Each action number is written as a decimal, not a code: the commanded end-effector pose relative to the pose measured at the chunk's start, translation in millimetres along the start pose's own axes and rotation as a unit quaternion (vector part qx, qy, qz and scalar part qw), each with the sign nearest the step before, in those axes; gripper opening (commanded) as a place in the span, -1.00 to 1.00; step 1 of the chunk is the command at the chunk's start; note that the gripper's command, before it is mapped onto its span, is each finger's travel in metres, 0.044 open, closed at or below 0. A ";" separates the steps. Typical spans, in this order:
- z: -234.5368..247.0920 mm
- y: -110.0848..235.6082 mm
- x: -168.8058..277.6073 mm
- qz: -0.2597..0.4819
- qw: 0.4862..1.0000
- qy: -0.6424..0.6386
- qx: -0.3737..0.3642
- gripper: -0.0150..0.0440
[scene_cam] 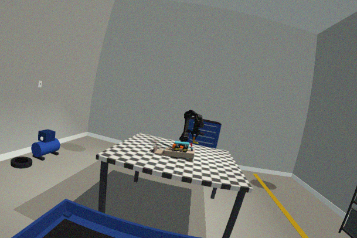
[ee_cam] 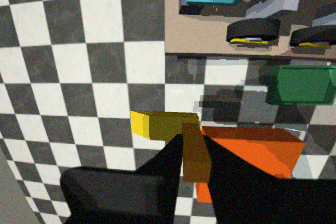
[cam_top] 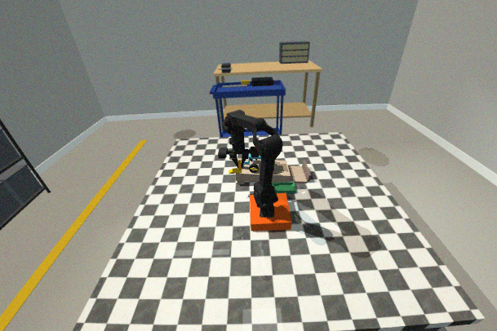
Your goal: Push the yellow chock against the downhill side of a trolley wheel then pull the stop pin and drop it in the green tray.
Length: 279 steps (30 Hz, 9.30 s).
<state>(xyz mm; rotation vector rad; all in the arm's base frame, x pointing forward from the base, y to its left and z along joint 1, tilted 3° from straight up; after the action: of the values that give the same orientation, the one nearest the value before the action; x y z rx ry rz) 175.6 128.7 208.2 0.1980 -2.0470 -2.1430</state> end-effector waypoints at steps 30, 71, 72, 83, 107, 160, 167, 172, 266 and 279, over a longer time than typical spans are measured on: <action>-109.0 -5.2 -16.4 0.000 1.000 0.002 0.007 -0.49; -262.0 -14.5 -30.1 0.000 1.000 0.002 0.013 -0.49; -263.2 -14.5 -29.9 0.000 1.000 0.002 0.006 -0.49; -273.7 -16.1 -38.7 -0.006 0.999 0.002 -0.038 -0.49; -277.1 -48.1 -59.3 -0.007 0.999 0.002 -0.038 -0.49; -245.8 -80.7 -65.1 -0.008 0.999 0.002 -0.040 -0.49; -239.5 -80.5 -66.1 -0.008 0.999 0.002 -0.040 -0.49; -235.0 -80.3 -66.8 -0.008 0.999 0.002 -0.040 -0.49; -67.5 16.7 -118.7 0.081 0.703 -0.697 -0.116 0.15; -65.4 8.8 -119.3 0.081 0.703 -0.697 -0.116 0.15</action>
<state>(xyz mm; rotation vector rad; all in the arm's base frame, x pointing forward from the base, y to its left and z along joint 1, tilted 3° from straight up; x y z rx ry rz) 306.9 88.2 218.0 -2.1267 -1.9167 -2.6008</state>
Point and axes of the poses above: the point midway between the two fingers, 35 mm back from their tips, its own y axis back along the fingers, its own z axis across the jaws, x = y × z, the point moved 5 cm from there along y, back along the fingers, and after that the axes turned 7 degrees about y, right-handed, at the moved point
